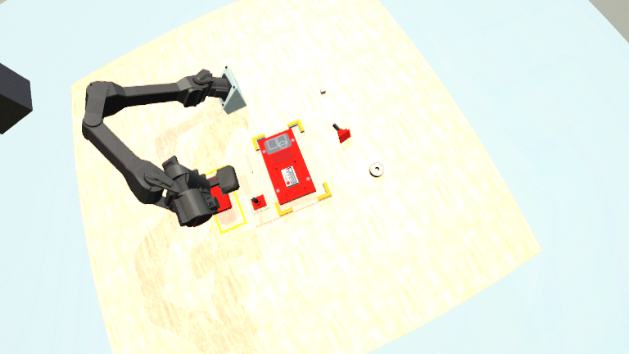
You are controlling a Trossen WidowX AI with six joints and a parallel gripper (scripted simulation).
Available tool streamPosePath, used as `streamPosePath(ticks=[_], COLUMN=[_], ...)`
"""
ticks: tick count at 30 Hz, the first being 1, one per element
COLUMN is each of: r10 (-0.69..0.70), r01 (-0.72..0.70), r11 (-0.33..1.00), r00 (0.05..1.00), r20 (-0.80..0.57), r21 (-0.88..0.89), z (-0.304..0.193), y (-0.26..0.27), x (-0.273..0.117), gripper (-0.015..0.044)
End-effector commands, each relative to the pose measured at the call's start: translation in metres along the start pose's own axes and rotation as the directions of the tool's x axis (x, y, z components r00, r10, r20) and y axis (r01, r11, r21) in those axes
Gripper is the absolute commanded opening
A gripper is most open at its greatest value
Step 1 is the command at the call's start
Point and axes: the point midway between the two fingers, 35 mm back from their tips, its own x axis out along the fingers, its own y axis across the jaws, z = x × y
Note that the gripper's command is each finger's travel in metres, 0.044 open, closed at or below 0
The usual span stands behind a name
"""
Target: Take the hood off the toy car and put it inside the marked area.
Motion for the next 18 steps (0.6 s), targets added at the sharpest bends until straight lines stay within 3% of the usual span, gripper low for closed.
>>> streamPosePath(ticks=[1,18], r10=[-0.005,-0.007], r01=[0.005,0.007], r11=[1.000,1.000], r00=[1.000,1.000], r20=[-0.003,-0.003], r21=[-0.006,-0.006], z=[-0.002,-0.002], y=[-0.001,-0.001], x=[0.005,0.019], gripper=[0.0000,0.0000])
